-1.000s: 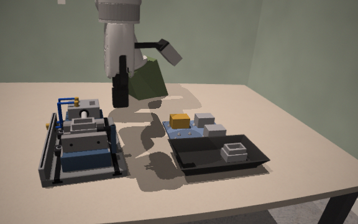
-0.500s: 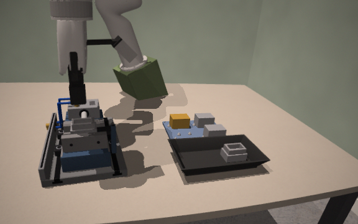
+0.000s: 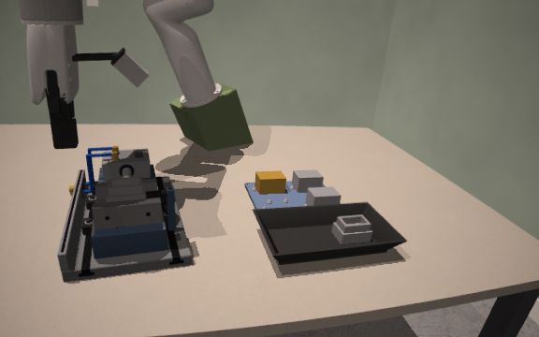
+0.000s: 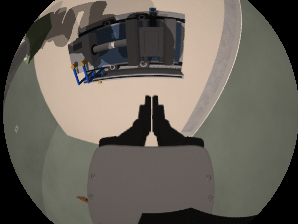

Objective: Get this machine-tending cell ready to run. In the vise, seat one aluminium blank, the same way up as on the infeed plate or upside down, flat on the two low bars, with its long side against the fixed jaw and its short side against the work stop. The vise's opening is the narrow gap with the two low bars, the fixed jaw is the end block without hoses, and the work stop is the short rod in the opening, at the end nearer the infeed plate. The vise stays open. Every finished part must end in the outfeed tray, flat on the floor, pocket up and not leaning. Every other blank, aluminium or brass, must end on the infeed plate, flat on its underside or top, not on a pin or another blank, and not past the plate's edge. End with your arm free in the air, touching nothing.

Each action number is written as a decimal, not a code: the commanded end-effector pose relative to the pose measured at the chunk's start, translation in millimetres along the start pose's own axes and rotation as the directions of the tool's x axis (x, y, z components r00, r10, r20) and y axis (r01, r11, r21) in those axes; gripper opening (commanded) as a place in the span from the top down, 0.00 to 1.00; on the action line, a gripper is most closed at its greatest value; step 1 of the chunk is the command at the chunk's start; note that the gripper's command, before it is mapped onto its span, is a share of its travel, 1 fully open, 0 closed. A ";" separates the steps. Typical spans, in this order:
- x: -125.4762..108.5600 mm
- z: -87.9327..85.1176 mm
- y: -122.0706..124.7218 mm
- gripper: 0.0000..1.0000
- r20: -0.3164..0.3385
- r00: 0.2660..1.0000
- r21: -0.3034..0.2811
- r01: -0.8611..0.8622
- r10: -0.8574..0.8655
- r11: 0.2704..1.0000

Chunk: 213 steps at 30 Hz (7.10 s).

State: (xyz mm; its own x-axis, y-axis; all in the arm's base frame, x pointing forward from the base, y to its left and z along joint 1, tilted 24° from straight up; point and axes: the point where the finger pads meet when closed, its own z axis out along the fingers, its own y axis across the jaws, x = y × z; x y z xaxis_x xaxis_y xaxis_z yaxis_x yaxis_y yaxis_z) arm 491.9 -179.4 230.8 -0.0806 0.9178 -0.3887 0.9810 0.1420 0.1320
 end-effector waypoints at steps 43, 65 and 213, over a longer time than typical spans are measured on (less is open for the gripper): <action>69.3 -2.1 -0.7 1.00 -0.001 1.000 -0.006 0.002 -0.002 1.000; 78.4 -2.3 -1.2 0.31 -0.001 1.000 -0.007 0.002 -0.002 1.000; 78.1 64.1 1.1 0.31 -0.001 1.000 -0.006 0.002 -0.002 1.000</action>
State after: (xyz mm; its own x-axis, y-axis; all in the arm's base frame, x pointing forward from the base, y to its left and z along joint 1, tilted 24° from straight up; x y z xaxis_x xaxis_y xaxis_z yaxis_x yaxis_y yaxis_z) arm 496.5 -131.0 141.8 -0.0833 0.9181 -0.3876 0.9804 0.1452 0.1334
